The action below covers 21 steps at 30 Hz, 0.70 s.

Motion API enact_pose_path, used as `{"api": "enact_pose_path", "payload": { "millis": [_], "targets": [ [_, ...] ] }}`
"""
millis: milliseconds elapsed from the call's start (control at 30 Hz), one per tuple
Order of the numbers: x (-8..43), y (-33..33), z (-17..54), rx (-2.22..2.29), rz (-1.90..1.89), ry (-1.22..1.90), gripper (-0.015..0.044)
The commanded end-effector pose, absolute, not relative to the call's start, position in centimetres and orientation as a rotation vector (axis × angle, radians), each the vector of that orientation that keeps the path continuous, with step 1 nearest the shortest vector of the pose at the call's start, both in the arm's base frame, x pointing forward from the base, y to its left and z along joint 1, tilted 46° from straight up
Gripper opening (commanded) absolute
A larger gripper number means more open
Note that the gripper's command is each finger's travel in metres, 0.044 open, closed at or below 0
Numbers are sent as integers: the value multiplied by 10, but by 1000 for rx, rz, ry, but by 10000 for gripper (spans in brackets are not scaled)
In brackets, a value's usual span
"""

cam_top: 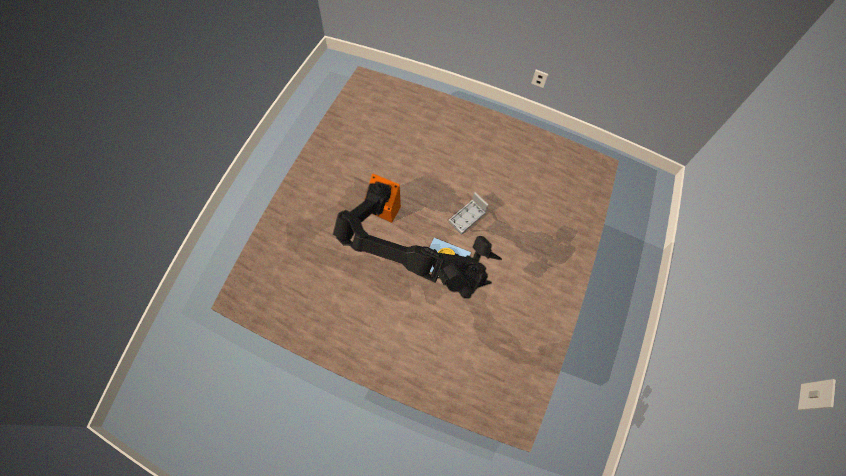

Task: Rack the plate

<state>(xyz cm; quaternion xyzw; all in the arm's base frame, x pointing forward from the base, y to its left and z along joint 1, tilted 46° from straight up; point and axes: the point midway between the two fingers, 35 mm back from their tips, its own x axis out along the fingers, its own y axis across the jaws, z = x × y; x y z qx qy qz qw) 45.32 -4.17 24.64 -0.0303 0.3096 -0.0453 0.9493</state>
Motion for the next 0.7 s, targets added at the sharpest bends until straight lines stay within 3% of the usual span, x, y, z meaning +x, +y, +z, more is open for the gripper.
{"api": "enact_pose_path", "payload": {
  "millis": [0,667],
  "targets": [
    [443,-52,200,-81,-178,770,400],
    [353,-92,59,-354,-515,1299,400]
  ]
}}
